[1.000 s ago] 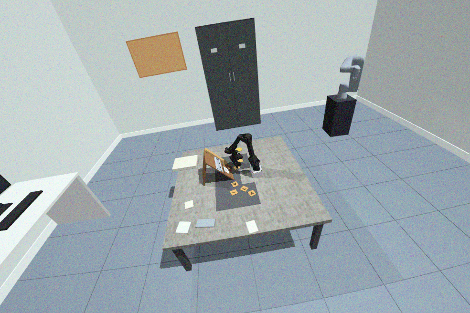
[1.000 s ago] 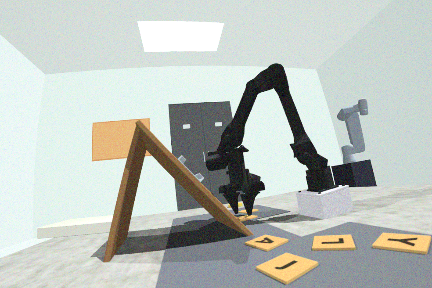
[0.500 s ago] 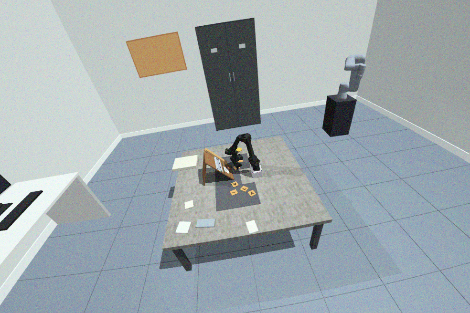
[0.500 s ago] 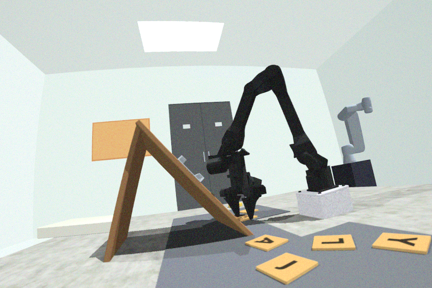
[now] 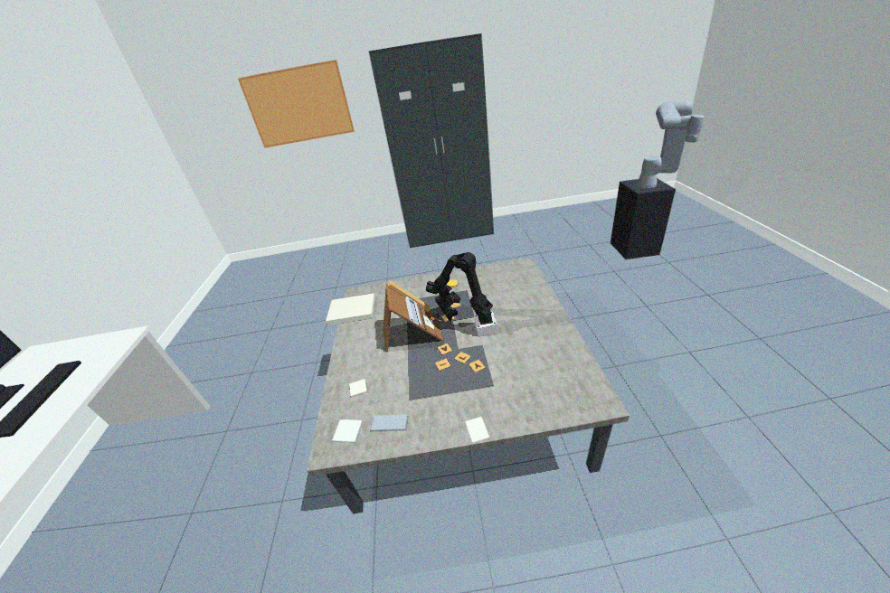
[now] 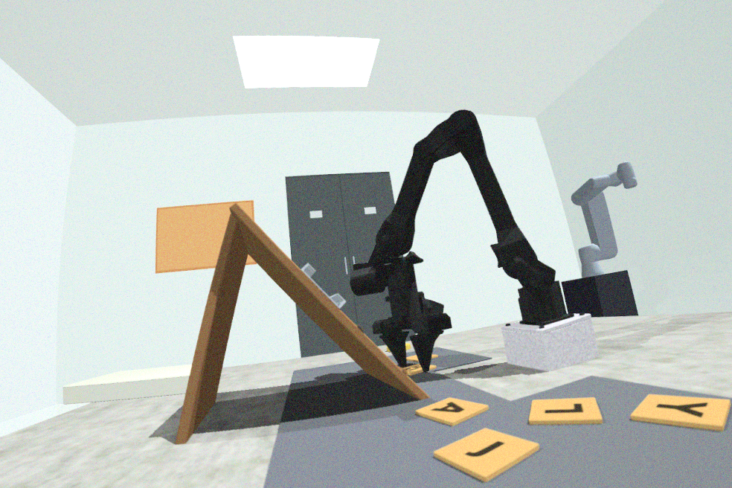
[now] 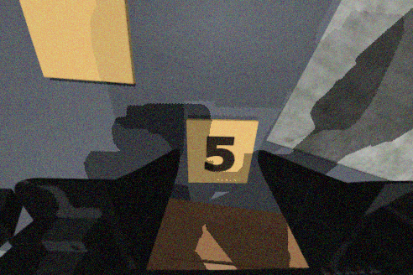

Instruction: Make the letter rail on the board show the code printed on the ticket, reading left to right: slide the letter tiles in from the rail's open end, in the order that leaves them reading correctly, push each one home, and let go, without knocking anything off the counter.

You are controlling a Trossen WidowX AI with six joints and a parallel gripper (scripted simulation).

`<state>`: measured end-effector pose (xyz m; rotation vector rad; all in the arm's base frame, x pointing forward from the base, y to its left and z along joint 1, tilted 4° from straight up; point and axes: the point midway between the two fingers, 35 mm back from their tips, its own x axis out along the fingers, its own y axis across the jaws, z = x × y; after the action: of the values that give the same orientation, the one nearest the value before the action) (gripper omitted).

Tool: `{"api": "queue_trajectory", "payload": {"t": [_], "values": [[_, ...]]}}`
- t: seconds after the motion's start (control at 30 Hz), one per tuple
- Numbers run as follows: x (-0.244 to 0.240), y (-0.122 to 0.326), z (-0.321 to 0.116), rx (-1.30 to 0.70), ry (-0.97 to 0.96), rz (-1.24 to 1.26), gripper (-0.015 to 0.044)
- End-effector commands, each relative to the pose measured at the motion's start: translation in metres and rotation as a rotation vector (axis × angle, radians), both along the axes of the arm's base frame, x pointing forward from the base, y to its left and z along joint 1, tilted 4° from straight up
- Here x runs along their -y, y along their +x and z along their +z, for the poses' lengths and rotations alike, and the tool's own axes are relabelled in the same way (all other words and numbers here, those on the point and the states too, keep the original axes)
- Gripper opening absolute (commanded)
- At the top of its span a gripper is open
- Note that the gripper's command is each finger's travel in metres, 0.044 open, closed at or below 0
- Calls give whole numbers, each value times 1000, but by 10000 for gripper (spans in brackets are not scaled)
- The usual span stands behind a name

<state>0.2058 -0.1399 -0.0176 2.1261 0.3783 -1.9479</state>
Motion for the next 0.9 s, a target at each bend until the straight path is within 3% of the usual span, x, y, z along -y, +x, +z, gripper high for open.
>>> {"api": "queue_trajectory", "payload": {"t": [0.0,0.43,0.47,0.87], "values": [[0,-1,-1,-4,-2,-4,340],[0,-1,-1,-4,-2,-4,340],[0,-1,-1,-4,-2,-4,314],[0,-1,-1,-4,-2,-4,234]]}}
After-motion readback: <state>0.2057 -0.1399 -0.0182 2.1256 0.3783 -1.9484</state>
